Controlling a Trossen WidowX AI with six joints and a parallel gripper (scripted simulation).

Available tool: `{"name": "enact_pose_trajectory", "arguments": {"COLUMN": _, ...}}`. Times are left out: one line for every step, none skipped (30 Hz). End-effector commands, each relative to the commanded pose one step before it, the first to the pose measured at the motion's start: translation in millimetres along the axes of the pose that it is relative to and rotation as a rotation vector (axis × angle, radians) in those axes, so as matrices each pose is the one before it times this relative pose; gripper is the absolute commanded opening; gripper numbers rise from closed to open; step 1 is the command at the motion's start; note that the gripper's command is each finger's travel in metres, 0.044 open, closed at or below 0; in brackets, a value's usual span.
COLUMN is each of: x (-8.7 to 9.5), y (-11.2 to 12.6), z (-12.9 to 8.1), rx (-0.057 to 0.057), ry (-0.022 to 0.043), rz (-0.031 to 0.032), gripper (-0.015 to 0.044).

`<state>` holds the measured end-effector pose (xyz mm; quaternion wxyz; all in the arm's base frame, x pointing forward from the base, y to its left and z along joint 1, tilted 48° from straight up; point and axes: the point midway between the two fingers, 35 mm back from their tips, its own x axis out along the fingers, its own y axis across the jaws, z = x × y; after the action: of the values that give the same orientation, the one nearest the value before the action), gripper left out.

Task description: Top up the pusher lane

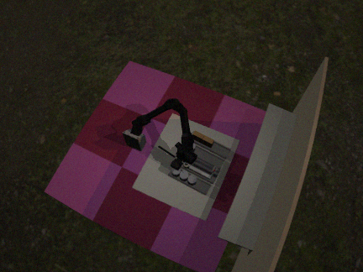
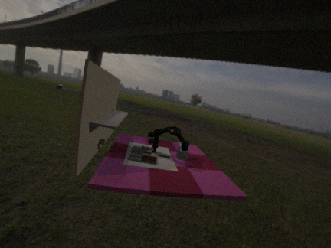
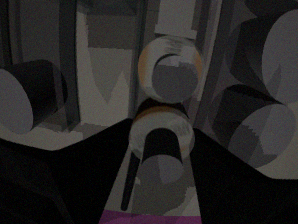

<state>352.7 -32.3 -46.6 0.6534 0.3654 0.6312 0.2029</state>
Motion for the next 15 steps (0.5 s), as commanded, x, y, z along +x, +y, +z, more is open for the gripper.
{"name": "enact_pose_trajectory", "arguments": {"x": 2.12, "y": 1.34, "z": 3.89, "rx": -0.0104, "ry": -0.01177, "rz": 0.0057, "gripper": 0.0}}
{"name": "enact_pose_trajectory", "arguments": {"x": 0.28, "y": 0.03, "z": -0.05, "rx": 0.0, "ry": 0.0, "rz": 0.00001, "gripper": 0.0}}
{"name": "enact_pose_trajectory", "arguments": {"x": 0.28, "y": 0.03, "z": -0.05, "rx": 0.0, "ry": 0.0, "rz": 0.00001, "gripper": 0.0}}
{"name": "enact_pose_trajectory", "arguments": {"x": 0.28, "y": 0.03, "z": -0.05, "rx": 0.0, "ry": 0.0, "rz": 0.00001, "gripper": 0.0}}
{"name": "enact_pose_trajectory", "arguments": {"x": 0.28, "y": 0.03, "z": -0.05, "rx": 0.0, "ry": 0.0, "rz": 0.00002, "gripper": 0.0}}
{"name": "enact_pose_trajectory", "arguments": {"x": 0.28, "y": 0.03, "z": -0.05, "rx": 0.0, "ry": 0.0, "rz": 0.00002, "gripper": 0.0}}
{"name": "enact_pose_trajectory", "arguments": {"x": 0.28, "y": 0.03, "z": -0.05, "rx": 0.0, "ry": 0.0, "rz": 0.00002, "gripper": 0.0}}
{"name": "enact_pose_trajectory", "arguments": {"x": 0.28, "y": 0.03, "z": -0.05, "rx": 0.0, "ry": 0.0, "rz": 0.00002, "gripper": 0.0}}
{"name": "enact_pose_trajectory", "arguments": {"x": 0.28, "y": 0.03, "z": -0.05, "rx": 0.0, "ry": 0.0, "rz": 0.00002, "gripper": 0.0}}
{"name": "enact_pose_trajectory", "arguments": {"x": 0.28, "y": 0.03, "z": -0.05, "rx": 0.0, "ry": 0.0, "rz": 0.00002, "gripper": 0.0}}
{"name": "enact_pose_trajectory", "arguments": {"x": 0.28, "y": 0.04, "z": -0.05, "rx": 0.0, "ry": 0.0, "rz": 0.00002, "gripper": 0.0}}
{"name": "enact_pose_trajectory", "arguments": {"x": 0.28, "y": 0.04, "z": -0.05, "rx": 0.0, "ry": 0.0, "rz": 0.00002, "gripper": 0.0}}
{"name": "enact_pose_trajectory", "arguments": {"x": 0.28, "y": 0.04, "z": -0.05, "rx": 0.0, "ry": 0.0, "rz": 0.00002, "gripper": 0.0}}
{"name": "enact_pose_trajectory", "arguments": {"x": 0.28, "y": 0.04, "z": -0.05, "rx": 0.0, "ry": 0.0, "rz": 0.00002, "gripper": 0.0}}
{"name": "enact_pose_trajectory", "arguments": {"x": 0.28, "y": 0.04, "z": -0.05, "rx": 0.0, "ry": 0.00001, "rz": 0.00002, "gripper": 0.0}}
